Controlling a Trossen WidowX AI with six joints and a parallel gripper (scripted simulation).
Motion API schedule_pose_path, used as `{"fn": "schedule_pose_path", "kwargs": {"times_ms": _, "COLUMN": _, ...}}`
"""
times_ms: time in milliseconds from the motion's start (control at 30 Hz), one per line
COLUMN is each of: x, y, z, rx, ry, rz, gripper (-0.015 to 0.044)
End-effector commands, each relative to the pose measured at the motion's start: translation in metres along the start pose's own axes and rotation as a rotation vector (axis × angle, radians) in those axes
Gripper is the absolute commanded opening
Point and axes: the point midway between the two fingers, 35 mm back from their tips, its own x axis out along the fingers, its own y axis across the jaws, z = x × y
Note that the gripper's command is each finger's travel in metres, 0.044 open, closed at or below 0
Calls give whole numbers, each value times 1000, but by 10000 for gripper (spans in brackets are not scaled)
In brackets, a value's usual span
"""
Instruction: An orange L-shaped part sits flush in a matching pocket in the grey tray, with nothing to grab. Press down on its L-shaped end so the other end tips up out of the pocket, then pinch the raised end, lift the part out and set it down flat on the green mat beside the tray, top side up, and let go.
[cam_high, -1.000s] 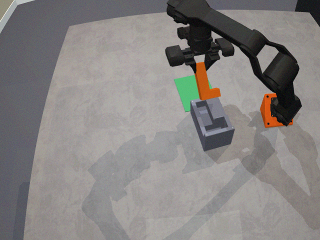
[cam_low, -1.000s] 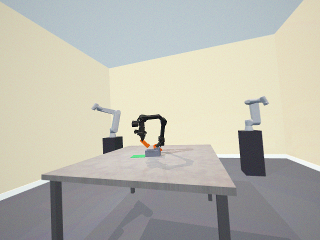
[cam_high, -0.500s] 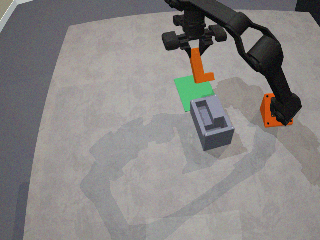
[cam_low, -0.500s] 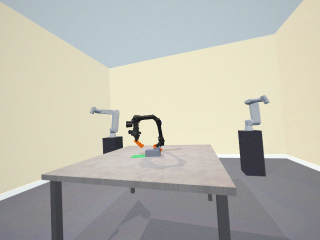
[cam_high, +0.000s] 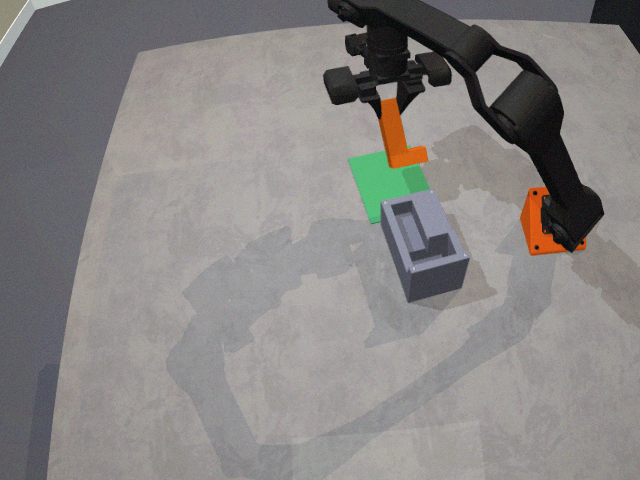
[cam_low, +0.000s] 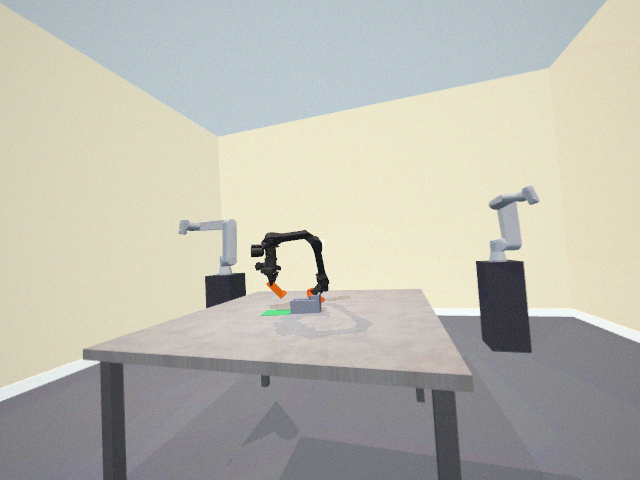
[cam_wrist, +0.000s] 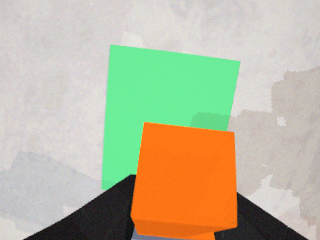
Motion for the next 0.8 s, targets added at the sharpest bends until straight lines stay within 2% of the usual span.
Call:
{"fn": "schedule_pose_path", "kwargs": {"times_ms": 0, "x": 7, "y": 0, "z": -1, "rx": 4, "ry": 4, "rz": 2, "gripper": 0}}
{"fn": "schedule_pose_path", "kwargs": {"times_ms": 767, "x": 42, "y": 0, "z": -1, "rx": 3, "ry": 5, "rz": 3, "gripper": 0}}
